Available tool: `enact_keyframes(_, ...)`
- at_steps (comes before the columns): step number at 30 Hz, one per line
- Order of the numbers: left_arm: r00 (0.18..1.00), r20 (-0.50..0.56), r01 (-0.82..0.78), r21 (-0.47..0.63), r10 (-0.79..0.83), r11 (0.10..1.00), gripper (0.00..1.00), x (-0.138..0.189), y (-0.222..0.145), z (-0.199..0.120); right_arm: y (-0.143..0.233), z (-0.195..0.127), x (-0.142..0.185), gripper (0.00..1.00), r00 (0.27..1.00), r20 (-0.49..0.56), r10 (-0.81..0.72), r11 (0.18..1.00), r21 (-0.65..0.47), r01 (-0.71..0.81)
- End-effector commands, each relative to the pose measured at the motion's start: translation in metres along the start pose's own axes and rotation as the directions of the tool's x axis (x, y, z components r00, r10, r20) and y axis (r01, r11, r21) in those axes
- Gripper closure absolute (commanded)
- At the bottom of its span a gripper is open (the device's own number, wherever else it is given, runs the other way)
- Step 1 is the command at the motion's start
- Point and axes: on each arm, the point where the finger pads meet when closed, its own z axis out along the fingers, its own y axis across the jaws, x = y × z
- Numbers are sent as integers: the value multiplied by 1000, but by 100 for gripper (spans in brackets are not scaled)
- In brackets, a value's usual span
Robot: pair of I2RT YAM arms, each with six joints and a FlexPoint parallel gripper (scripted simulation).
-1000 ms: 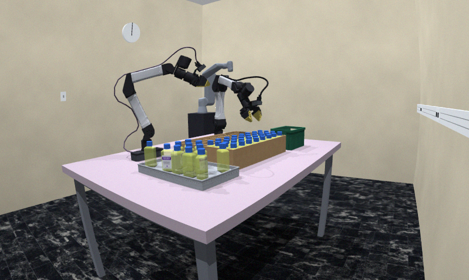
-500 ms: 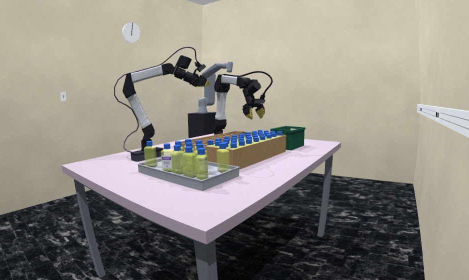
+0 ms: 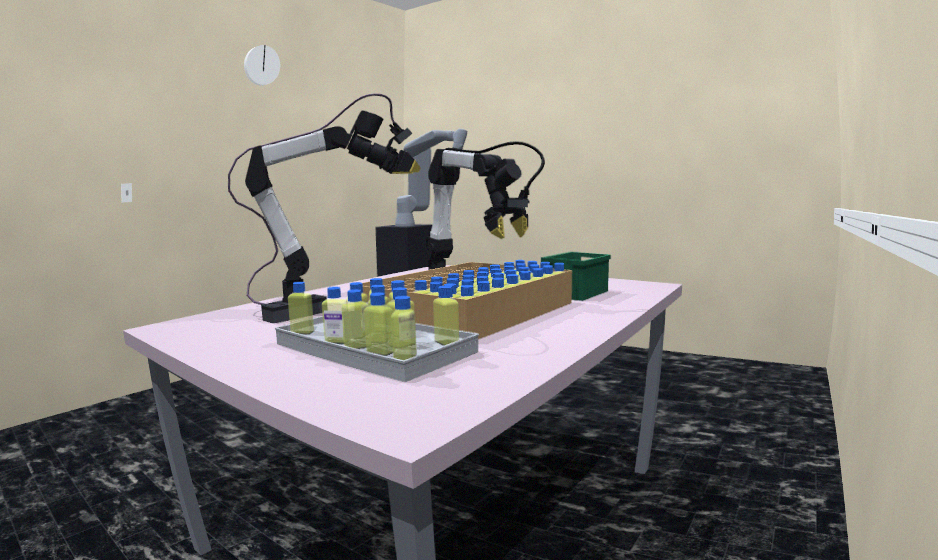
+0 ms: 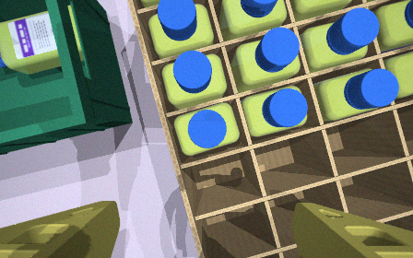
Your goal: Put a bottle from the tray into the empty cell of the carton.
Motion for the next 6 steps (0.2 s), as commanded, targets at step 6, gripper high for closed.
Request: enact_keyframes(6,999,37,-9,8,9,1000,22,-10,-1,-13,-2,-4,-6,11,1000,22,0,1000,6,0)
